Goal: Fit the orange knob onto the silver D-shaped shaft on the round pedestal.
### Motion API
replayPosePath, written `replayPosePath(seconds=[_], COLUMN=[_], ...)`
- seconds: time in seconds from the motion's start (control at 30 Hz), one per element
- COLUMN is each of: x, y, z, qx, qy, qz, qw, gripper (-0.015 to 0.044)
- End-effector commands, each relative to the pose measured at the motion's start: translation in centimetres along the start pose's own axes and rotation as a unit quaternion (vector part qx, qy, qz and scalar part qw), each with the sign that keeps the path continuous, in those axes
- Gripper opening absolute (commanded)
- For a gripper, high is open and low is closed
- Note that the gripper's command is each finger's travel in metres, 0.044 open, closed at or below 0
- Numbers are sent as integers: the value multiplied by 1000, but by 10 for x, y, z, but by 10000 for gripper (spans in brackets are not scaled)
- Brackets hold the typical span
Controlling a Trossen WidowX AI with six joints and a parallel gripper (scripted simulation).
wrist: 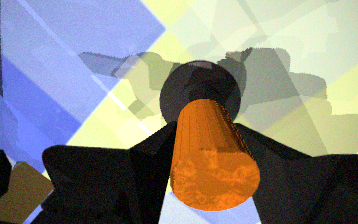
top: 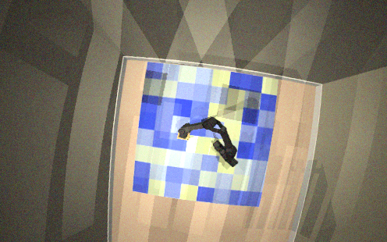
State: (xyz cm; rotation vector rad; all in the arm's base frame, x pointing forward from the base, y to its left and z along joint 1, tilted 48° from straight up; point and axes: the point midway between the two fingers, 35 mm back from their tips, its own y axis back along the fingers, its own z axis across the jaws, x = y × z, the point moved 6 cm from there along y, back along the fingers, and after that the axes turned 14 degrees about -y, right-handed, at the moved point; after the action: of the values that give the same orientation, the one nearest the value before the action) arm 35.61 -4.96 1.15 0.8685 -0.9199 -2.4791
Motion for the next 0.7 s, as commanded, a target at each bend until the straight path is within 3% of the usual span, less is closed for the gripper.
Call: replayPosePath(seconds=[0.0,0.67], x=[-1,-3], y=[0,4], z=[0,1], qx=[0,0], qy=[2,7], qz=[-1,-1], qw=[1000,1000], gripper=[0,0])
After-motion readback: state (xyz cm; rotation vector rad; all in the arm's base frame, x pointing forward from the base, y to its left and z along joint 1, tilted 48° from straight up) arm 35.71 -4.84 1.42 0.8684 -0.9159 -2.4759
